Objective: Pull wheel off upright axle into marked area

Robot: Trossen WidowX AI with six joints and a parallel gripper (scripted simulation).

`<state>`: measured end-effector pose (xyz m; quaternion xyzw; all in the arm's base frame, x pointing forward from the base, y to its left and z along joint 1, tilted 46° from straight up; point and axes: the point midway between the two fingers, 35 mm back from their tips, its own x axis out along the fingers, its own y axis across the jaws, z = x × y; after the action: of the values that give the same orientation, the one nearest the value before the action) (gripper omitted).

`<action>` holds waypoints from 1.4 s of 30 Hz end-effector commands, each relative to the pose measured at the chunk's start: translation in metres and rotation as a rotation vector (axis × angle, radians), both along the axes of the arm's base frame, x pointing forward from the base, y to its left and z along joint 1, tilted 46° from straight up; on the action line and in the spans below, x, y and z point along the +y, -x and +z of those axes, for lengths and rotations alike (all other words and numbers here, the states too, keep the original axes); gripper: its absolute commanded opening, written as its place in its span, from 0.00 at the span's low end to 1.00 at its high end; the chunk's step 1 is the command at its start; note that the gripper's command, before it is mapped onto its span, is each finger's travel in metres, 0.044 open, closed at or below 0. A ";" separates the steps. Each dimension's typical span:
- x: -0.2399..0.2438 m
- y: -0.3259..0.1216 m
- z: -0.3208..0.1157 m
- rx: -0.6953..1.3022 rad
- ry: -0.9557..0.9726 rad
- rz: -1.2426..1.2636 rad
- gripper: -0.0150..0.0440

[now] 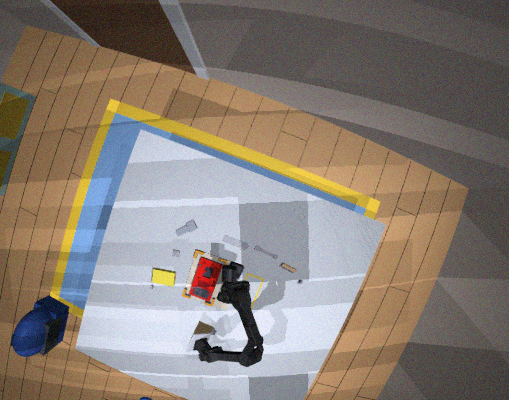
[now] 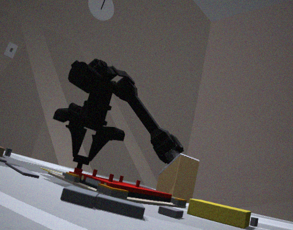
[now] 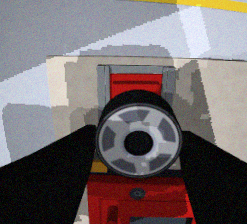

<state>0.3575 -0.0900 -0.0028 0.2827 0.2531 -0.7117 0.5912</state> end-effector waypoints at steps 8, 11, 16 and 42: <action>0.005 -0.002 0.004 -0.006 0.001 0.002 0.25; 0.005 -0.002 0.005 -0.006 0.001 0.003 0.25; 0.006 -0.003 0.006 -0.006 0.001 0.003 0.25; 0.013 -0.003 0.012 -0.005 0.002 0.004 0.25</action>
<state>0.3607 -0.0786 0.0080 0.2817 0.2525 -0.7096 0.5944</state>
